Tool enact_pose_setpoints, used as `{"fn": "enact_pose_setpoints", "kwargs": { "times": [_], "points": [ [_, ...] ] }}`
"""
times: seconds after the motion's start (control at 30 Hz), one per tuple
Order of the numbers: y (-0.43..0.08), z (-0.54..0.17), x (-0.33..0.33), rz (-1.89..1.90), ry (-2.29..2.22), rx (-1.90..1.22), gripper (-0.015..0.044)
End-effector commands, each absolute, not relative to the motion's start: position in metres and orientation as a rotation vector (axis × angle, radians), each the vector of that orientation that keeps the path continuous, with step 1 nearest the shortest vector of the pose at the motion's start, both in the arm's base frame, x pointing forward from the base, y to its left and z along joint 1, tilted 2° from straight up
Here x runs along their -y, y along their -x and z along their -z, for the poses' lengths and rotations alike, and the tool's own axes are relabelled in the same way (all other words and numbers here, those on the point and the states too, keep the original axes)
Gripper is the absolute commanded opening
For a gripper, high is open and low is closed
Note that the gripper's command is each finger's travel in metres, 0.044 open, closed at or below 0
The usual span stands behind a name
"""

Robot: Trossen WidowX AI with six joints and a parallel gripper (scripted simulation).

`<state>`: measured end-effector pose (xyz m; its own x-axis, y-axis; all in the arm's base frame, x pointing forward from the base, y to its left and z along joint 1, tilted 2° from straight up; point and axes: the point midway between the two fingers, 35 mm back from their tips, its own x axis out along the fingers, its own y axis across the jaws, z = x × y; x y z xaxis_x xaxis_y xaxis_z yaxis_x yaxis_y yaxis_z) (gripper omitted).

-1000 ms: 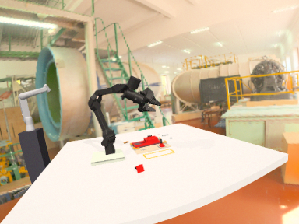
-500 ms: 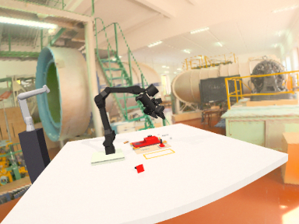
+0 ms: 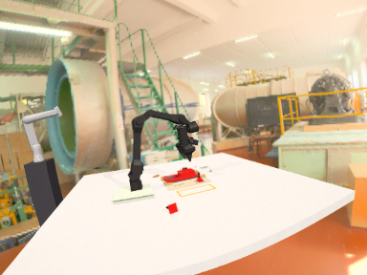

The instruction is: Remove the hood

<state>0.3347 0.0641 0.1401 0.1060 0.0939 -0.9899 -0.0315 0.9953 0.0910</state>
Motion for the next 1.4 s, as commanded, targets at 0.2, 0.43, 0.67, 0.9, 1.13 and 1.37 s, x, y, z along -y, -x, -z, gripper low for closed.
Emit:
{"fn": "enact_pose_setpoints", "kwargs": {
  "times": [0.2,0.43,0.67,0.9,1.13,1.37],
  "points": [
    [-0.326,-0.127,-0.083,-0.036,-0.027,-1.544,0.044],
    [-0.326,-0.124,-0.084,-0.036,-0.027,-1.544,0.044],
    [-0.326,-0.119,-0.084,-0.036,-0.027,-1.544,0.044],
    [-0.327,-0.114,-0.085,-0.036,-0.027,-1.544,0.044],
    [-0.327,-0.109,-0.085,-0.036,-0.027,-1.544,0.044],
    [-0.327,-0.105,-0.085,-0.036,-0.027,-1.544,0.044]
  ]
}}
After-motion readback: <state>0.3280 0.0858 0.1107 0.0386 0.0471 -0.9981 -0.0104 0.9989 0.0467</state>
